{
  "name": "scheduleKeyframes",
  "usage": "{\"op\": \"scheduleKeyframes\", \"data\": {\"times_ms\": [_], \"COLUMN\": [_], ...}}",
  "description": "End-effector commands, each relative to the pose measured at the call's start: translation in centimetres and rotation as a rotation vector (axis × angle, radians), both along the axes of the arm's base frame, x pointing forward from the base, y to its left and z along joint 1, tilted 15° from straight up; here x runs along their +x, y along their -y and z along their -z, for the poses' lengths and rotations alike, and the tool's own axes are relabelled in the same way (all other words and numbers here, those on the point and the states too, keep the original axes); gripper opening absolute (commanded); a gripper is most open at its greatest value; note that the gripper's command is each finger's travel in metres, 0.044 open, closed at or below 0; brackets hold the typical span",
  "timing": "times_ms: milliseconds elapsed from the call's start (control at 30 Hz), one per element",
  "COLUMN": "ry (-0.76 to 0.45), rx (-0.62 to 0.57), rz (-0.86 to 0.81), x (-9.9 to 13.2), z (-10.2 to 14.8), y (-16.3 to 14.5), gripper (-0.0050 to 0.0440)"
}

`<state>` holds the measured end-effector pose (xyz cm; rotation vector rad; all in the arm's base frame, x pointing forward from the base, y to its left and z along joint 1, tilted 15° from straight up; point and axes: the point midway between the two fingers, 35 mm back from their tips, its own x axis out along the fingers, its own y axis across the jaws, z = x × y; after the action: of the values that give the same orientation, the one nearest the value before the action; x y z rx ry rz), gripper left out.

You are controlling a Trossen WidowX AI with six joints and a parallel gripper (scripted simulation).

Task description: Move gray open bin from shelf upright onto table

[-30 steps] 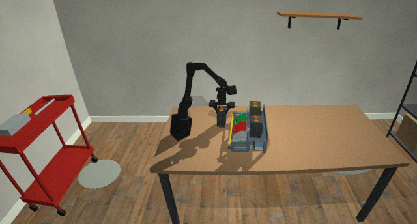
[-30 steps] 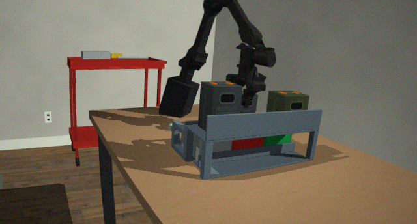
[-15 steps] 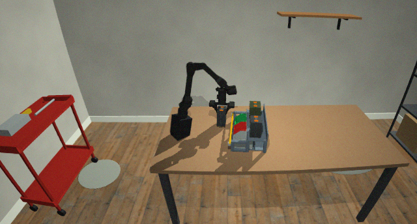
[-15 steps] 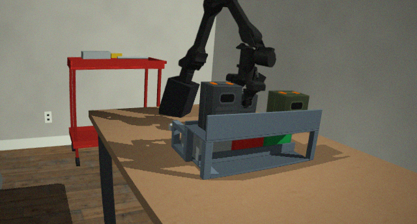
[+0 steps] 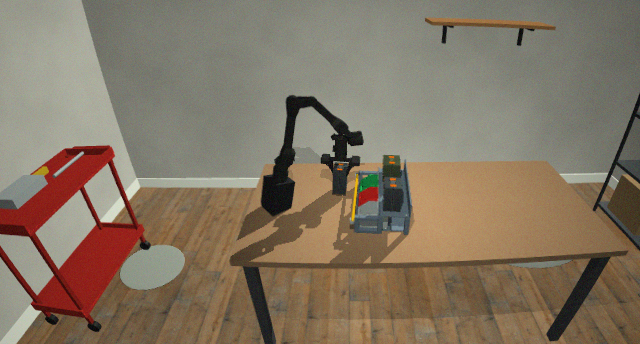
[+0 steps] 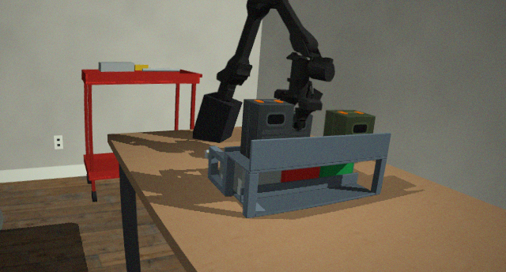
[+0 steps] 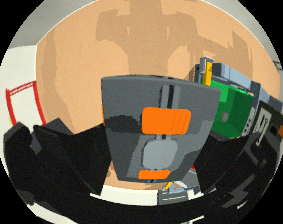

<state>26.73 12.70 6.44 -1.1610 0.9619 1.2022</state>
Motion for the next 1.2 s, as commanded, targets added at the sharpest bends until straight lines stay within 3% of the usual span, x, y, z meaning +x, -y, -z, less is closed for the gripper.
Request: {"op": "scheduleKeyframes", "data": {"times_ms": [0, 67, 200, 600, 633, 767, 1167], "ry": [0.068, 0.038, 0.068, 0.068, 0.037, 0.067, 0.067], "rx": [0.028, 0.015, 0.028, 0.028, 0.015, 0.028, 0.028], "rz": [-0.002, 0.0, -0.002, -0.002, 0.0, -0.002, -0.002], "x": [0.9, 0.5, 0.9, 0.9, 0.5, 1.0, 1.0], "z": [-2.2, -1.2, -2.2, -2.2, -1.2, -2.2, -2.2], "y": [-0.3, -0.2, -0.3, -0.3, -0.2, -0.3, -0.3], "gripper": [0.0, 0.0, 0.0, 0.0, 0.0, 0.0, 0.0]}}
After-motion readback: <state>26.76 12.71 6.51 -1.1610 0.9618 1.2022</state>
